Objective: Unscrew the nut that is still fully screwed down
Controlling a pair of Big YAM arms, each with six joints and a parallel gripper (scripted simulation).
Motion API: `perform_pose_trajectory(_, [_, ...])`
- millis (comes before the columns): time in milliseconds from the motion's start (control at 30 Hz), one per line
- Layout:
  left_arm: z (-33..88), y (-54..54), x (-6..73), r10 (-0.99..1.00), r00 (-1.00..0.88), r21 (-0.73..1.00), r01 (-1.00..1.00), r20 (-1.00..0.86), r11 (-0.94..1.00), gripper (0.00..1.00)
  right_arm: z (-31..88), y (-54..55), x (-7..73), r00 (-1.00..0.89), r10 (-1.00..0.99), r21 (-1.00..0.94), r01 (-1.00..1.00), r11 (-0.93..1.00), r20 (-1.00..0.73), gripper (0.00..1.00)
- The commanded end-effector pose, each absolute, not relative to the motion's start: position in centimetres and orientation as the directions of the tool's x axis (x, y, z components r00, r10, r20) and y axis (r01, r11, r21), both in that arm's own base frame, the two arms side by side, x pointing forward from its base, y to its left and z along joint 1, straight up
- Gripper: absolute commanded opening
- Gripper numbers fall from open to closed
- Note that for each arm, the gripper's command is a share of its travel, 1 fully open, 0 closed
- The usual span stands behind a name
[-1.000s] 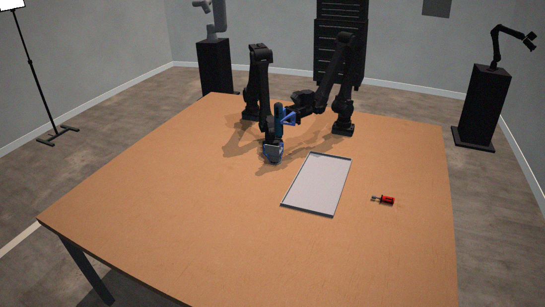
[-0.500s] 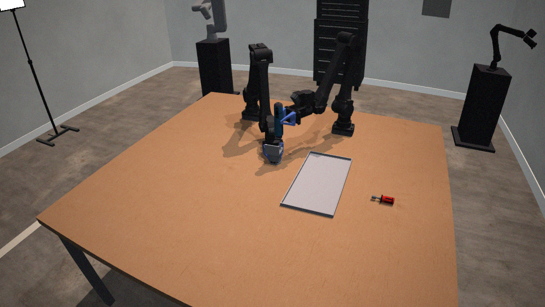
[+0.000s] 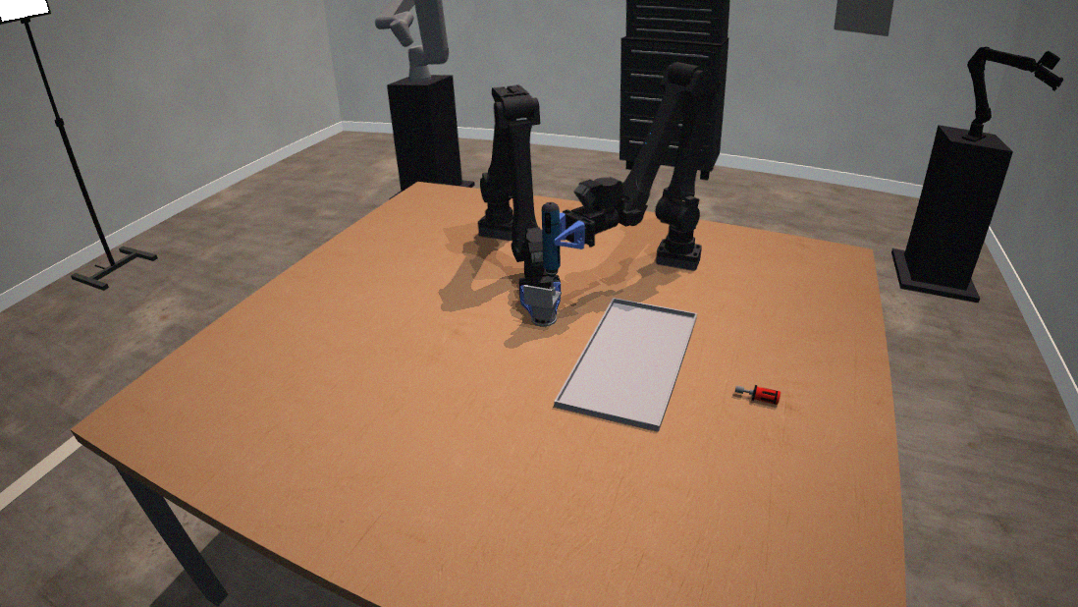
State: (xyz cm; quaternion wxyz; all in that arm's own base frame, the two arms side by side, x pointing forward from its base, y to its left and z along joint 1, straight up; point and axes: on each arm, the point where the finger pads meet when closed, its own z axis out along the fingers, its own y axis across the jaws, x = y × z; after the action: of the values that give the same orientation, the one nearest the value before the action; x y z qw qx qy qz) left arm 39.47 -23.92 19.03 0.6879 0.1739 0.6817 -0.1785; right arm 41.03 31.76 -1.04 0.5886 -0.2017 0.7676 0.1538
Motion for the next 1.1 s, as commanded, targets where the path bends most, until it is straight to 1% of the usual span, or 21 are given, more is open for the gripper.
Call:
perform_pose_trajectory(0, [19.9,-24.4,39.0,-0.039,0.033,-0.018,0.495,-0.999,0.869,0.42,-2.7,31.5,40.7,-0.251,-0.161,-0.017,-0.492,0.87,-0.954,0.59])
perform_pose_trajectory(933, [18.9,-24.5,39.1,-0.027,0.021,-0.014,0.495,-0.999,0.869,0.42,-2.7,31.5,40.7,-0.251,-0.161,-0.017,-0.492,0.87,-0.954,0.59])
perform_pose_trajectory(1067, [20.1,-24.4,39.9,-0.033,0.041,-0.009,0.486,-0.999,0.874,0.42,-2.7,31.5,40.7,-0.251,-0.161,-0.017,-0.492,0.87,-0.954,0.59])
